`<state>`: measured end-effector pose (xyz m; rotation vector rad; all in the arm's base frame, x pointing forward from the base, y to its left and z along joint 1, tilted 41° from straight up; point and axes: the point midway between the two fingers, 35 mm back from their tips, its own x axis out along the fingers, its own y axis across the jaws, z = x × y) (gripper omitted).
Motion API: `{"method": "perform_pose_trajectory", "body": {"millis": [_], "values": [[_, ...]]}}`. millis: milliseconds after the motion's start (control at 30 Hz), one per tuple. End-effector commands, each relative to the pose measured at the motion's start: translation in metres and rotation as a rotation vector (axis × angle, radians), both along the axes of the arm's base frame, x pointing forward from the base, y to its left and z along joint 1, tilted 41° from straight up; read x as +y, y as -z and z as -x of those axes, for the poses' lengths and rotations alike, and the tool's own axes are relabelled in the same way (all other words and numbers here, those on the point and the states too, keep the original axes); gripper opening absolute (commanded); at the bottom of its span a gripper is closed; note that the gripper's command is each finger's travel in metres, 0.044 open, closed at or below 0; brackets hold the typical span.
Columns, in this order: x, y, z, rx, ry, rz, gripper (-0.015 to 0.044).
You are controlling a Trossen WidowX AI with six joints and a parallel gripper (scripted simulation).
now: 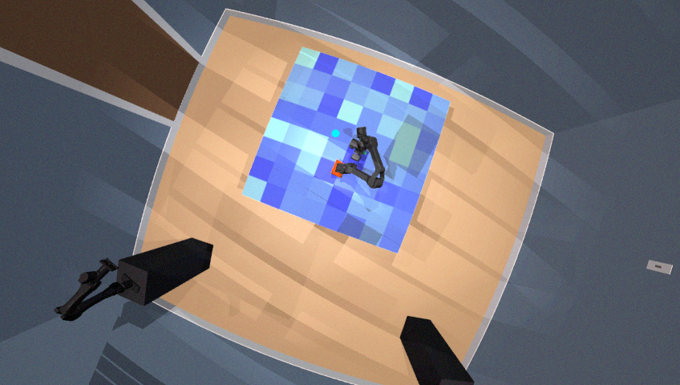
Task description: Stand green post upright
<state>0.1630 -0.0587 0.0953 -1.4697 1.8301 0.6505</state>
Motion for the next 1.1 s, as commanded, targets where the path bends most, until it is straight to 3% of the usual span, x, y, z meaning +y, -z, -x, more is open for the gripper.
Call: {"method": "perform_pose_trajectory", "body": {"millis": [0, 433, 1067], "values": [[0.009, -0.01, -0.002, 0.001, 0.004, -0.002, 0.0023], [0.033, -0.042, 0.0, 0.004, 0.007, 0.011, 0.0023], [0.062, -0.03, -0.033, -0.034, 0.042, 0.007, 0.0023]]}}
